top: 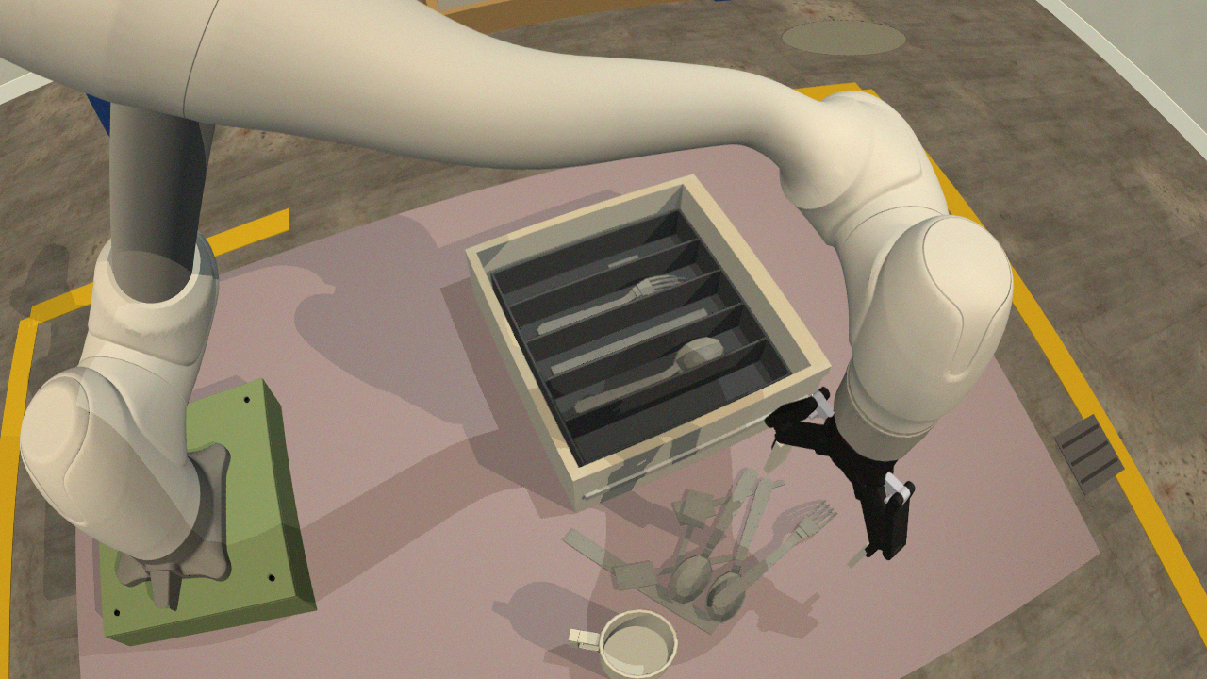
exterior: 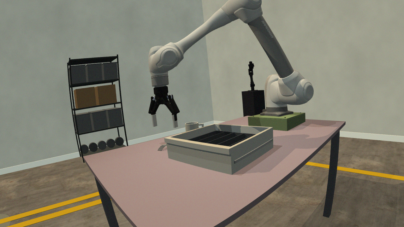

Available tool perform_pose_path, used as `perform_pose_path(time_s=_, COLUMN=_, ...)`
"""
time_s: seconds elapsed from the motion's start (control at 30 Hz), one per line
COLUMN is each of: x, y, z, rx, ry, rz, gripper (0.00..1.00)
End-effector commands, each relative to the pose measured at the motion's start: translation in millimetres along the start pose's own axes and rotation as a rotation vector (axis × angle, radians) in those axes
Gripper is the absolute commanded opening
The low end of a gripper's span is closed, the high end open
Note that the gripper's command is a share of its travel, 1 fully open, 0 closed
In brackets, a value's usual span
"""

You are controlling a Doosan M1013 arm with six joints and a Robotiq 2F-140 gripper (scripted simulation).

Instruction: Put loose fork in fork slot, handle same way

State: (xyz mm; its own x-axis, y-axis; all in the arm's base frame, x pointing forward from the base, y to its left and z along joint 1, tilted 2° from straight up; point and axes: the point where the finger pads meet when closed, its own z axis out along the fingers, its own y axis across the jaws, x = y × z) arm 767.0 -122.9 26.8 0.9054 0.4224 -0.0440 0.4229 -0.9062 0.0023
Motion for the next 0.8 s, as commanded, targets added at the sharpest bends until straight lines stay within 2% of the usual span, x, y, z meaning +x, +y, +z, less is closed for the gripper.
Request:
perform_pose_path(time_s=0.0, x=1.5, y=-1.4, z=-1.3, rx=0.003, ry=0.005, rz=-0.005, gripper=1.0)
perform_pose_path(time_s=0.27, x=-1.4, y=-2.1, z=7.6, rx=0.003, ry=0.005, rz=-0.039, gripper=1.0)
perform_pose_path(time_s=0.3, x=-1.4, y=-2.1, z=7.6, rx=0.003, ry=0.005, rz=-0.039, gripper=0.17)
perform_pose_path(time_s=0.77, x=-1.4, y=-2.1, z=7.6, rx=0.003, ry=0.005, rz=-0.039, gripper=0.17)
